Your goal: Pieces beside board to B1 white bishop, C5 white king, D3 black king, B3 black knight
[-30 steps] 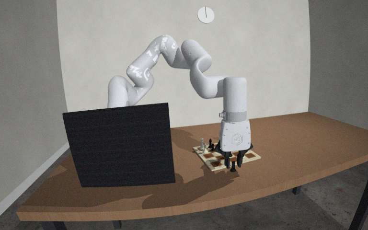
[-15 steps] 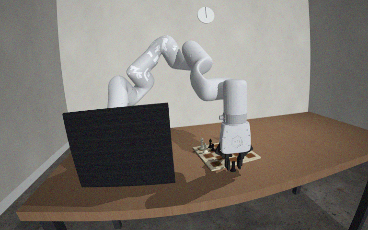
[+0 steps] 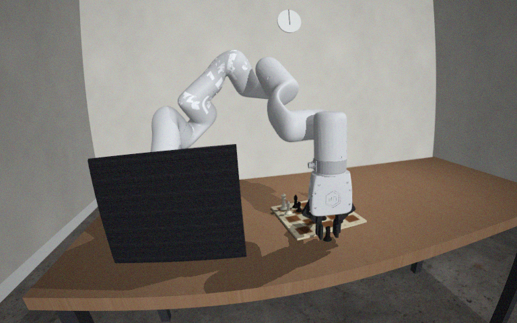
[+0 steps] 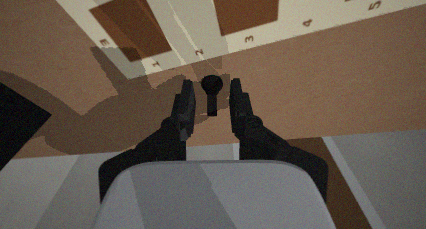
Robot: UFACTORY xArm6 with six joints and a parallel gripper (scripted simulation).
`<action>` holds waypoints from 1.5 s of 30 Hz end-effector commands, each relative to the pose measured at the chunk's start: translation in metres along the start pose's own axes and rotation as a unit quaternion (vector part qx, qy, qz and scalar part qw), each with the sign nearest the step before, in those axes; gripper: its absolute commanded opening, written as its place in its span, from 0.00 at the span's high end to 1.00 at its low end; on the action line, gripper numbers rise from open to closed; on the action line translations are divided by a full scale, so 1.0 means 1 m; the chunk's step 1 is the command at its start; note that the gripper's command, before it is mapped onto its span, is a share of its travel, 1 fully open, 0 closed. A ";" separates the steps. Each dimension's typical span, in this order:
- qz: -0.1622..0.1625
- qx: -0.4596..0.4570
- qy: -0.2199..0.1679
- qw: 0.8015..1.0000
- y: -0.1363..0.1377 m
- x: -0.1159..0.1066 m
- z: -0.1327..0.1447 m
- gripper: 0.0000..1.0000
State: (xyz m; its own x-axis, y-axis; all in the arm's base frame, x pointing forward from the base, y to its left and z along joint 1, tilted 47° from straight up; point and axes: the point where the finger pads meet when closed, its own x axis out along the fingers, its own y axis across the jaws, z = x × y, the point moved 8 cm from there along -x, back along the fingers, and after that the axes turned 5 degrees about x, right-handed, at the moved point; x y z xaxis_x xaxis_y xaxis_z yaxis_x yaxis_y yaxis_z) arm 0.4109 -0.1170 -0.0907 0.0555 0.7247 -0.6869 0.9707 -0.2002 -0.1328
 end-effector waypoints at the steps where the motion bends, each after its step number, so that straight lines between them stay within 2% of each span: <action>1: 0.002 -0.001 -0.001 1.000 0.001 -0.001 0.000 0.63; 11: 0.002 -0.001 -0.001 1.000 0.001 -0.001 0.000 0.63; 12: 0.002 -0.001 -0.001 1.000 0.001 -0.001 0.000 1.00; 45: 0.002 -0.001 -0.001 1.000 0.001 -0.001 0.000 1.00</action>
State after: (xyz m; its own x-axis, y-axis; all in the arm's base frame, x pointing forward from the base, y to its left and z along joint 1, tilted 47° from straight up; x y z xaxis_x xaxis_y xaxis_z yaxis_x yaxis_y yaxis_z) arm 0.4114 -0.1174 -0.0904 0.0567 0.7240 -0.6875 0.9708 -0.2008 -0.1314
